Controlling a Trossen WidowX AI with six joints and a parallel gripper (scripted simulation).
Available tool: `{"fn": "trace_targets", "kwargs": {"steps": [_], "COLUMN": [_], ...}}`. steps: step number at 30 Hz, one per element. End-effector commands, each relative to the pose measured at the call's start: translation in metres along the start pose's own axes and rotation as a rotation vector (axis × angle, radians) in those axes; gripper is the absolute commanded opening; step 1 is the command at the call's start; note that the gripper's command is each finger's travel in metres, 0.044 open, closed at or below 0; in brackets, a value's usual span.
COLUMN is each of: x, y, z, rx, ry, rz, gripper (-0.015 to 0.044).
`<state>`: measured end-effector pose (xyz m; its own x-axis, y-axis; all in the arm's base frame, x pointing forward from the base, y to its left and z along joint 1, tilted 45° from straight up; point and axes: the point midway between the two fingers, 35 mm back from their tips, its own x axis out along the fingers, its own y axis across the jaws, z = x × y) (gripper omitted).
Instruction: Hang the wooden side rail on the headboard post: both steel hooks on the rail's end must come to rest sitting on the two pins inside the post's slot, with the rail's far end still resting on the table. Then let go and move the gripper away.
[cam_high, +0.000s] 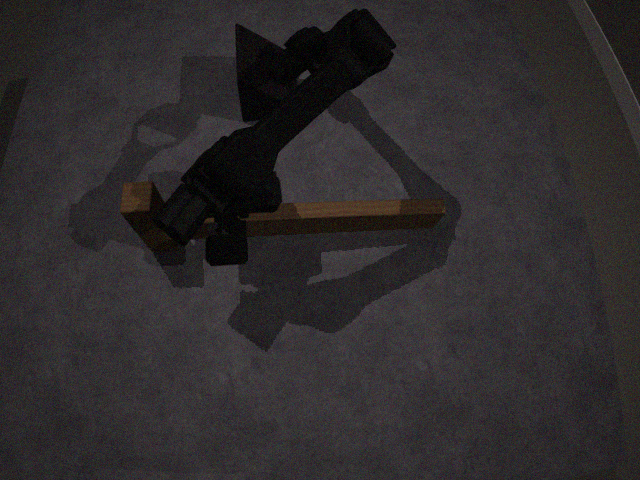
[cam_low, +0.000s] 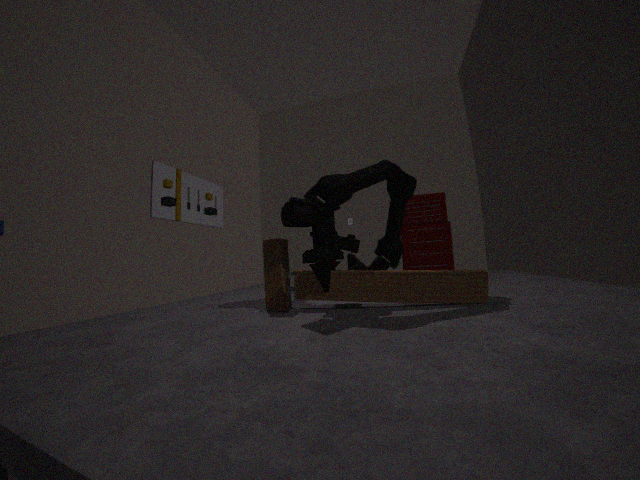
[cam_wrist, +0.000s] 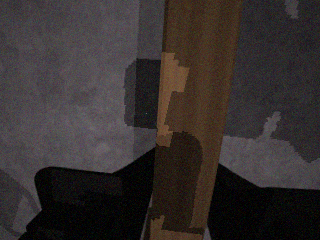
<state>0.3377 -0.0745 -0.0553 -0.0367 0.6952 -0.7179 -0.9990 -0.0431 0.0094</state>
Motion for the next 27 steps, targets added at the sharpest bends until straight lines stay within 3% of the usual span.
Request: {"fn": "trace_targets", "kwargs": {"steps": [1, 27], "x": [-0.0034, -0.0054], "y": [0.0, -0.0019], "z": [-0.0038, -0.0058], "rx": [-0.003, -0.003], "ry": [0.007, 0.008], "rz": [-0.008, -0.008], "gripper": [0.0, 0.0]}}
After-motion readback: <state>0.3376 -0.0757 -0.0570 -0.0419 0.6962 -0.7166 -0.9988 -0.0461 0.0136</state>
